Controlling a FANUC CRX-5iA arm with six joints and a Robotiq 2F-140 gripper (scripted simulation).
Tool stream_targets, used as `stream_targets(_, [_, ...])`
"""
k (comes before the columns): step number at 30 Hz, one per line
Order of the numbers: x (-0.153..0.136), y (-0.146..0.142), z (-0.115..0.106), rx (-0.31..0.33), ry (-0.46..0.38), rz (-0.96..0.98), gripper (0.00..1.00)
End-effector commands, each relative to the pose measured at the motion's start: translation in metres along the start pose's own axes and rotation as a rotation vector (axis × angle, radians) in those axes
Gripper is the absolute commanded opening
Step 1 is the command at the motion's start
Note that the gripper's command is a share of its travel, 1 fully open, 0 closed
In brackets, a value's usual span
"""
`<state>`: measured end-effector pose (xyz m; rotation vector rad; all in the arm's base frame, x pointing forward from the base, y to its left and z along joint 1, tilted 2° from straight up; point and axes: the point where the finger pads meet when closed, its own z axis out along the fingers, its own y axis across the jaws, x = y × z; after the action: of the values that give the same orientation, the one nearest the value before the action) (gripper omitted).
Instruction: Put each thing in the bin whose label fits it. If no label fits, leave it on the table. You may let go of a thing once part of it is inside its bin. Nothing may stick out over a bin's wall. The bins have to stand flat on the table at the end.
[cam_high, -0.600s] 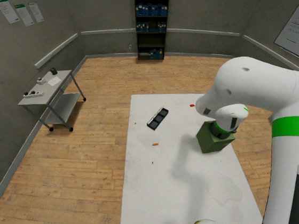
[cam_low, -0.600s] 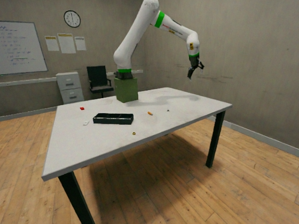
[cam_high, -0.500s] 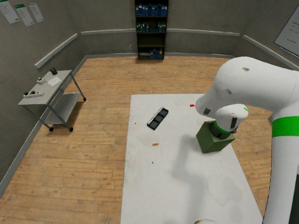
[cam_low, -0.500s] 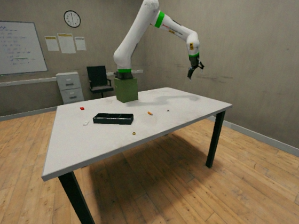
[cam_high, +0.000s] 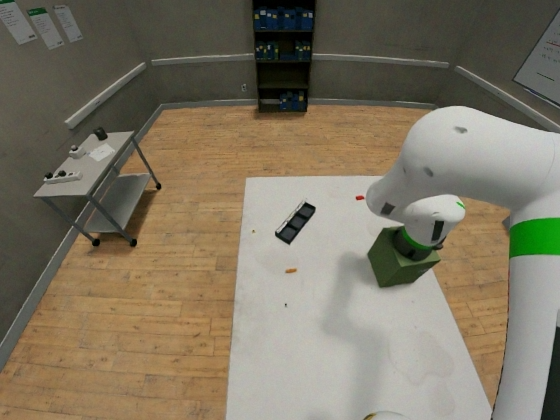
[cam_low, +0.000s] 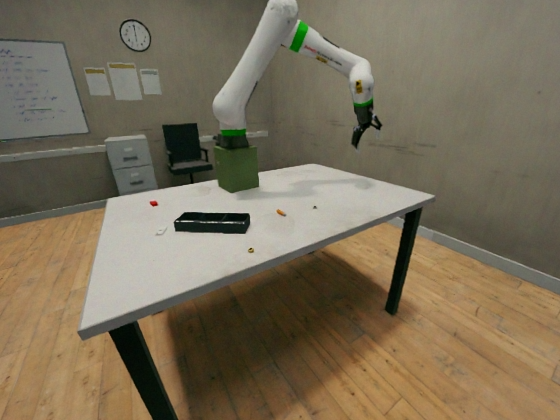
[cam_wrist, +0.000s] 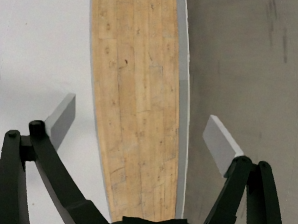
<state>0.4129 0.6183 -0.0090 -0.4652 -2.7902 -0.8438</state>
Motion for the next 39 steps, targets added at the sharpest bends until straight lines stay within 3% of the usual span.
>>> stream_targets(1, [0.005,0.009,-0.014,0.000,0.000,0.000,0.15])
stream_targets(4, [0.003,0.004,-0.021,-0.007,-0.014,0.047,0.15])
stream_targets(8, [-0.014,-0.003,-0.028,0.013,-0.023,-0.127,0.15])
stream_targets(39, [-0.106,-0.084,-0.105,0.127,-0.092,-0.745,0.15])
